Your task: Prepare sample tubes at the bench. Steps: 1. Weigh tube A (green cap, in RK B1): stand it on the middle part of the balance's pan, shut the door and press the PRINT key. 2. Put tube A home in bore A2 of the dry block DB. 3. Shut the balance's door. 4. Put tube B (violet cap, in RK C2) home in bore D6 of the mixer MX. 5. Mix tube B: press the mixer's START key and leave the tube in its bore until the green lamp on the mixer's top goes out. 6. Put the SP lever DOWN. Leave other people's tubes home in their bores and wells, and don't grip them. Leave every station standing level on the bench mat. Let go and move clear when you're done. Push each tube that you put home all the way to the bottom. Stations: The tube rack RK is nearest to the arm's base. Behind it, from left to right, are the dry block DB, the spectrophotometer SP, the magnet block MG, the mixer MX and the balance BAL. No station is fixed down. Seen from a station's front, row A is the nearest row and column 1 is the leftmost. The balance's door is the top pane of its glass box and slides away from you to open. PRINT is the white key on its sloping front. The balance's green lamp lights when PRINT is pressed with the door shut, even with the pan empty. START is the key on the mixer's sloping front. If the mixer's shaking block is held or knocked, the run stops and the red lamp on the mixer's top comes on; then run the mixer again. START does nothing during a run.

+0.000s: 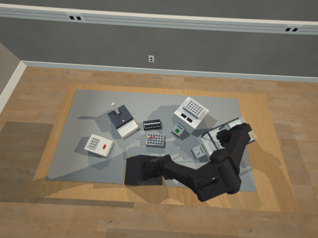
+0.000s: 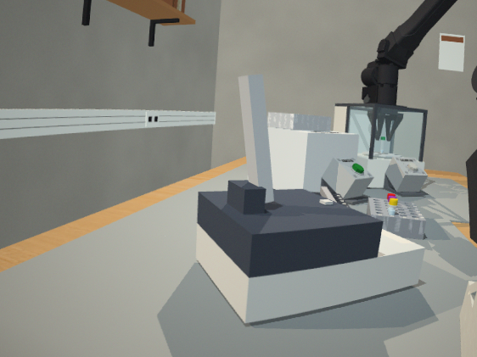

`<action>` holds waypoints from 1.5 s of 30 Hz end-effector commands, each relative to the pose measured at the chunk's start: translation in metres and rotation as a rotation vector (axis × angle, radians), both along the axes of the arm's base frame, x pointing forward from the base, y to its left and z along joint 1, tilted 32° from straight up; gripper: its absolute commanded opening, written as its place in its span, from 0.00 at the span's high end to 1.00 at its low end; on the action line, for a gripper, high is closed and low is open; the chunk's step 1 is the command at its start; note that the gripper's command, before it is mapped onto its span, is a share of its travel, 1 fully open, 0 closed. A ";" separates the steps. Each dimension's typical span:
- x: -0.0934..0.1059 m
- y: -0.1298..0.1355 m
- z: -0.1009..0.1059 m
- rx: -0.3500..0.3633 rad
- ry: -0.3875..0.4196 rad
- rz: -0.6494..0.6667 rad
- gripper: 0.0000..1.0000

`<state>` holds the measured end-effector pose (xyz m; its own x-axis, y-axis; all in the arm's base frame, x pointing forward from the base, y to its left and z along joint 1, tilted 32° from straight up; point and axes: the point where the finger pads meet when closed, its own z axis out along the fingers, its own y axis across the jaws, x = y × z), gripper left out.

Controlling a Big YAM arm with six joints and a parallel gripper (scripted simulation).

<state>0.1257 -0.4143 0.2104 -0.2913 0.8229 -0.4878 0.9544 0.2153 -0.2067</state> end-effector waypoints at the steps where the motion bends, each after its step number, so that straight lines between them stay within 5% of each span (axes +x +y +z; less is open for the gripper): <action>1: 0.003 -0.005 0.013 -0.025 -0.010 0.001 0.64; 10: 0.003 -0.005 0.013 -0.025 -0.010 0.001 0.64; 13: 0.009 -0.003 0.035 -0.054 -0.026 0.004 0.64; 23: 0.010 0.005 0.047 -0.055 -0.027 0.004 0.64; 28: 0.003 0.013 0.014 0.009 0.003 0.000 0.64; 45: 0.004 0.006 0.028 -0.025 -0.011 0.001 0.64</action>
<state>0.1267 -0.4035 0.2250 -0.2912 0.8216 -0.4900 0.9545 0.2151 -0.2065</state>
